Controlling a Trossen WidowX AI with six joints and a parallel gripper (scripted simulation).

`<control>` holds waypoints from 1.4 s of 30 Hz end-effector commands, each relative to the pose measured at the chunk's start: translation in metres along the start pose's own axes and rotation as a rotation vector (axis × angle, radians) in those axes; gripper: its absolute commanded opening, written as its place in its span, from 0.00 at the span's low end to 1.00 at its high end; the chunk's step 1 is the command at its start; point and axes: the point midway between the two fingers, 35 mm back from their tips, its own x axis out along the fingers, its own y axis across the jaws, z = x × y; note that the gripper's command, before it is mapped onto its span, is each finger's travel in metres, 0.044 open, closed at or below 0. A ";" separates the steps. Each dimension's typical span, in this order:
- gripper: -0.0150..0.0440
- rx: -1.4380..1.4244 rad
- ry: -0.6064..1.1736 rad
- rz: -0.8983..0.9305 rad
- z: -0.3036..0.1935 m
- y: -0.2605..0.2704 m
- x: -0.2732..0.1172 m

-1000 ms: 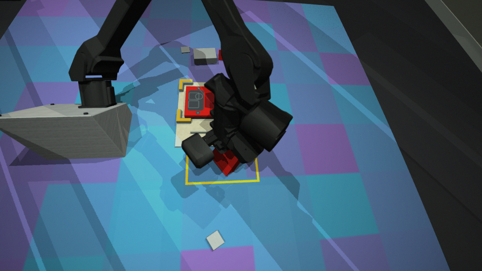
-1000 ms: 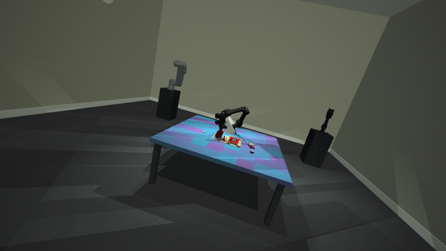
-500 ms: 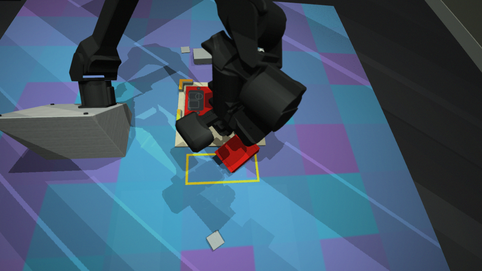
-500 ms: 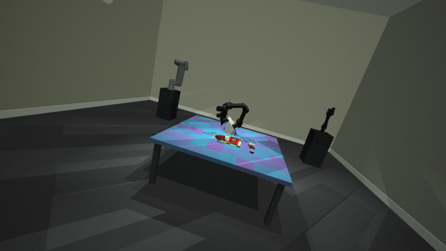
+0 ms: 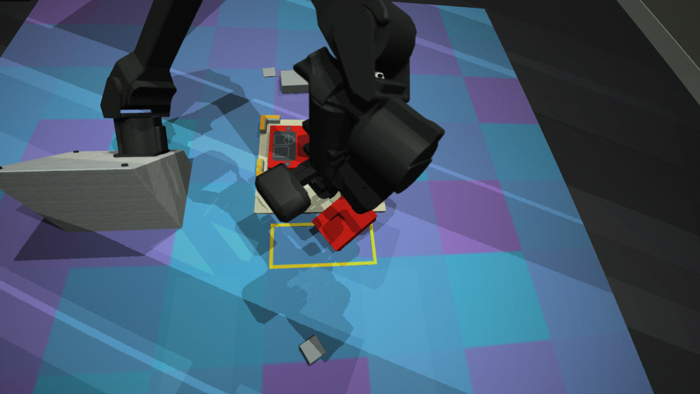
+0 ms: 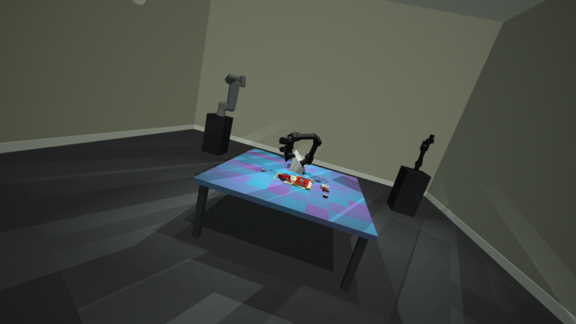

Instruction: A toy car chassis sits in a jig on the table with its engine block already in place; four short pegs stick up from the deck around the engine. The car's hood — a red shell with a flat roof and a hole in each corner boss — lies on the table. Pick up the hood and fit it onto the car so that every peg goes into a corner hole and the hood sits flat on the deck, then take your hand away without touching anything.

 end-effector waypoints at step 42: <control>1.00 -1.603 0.009 -0.002 0.004 0.045 0.062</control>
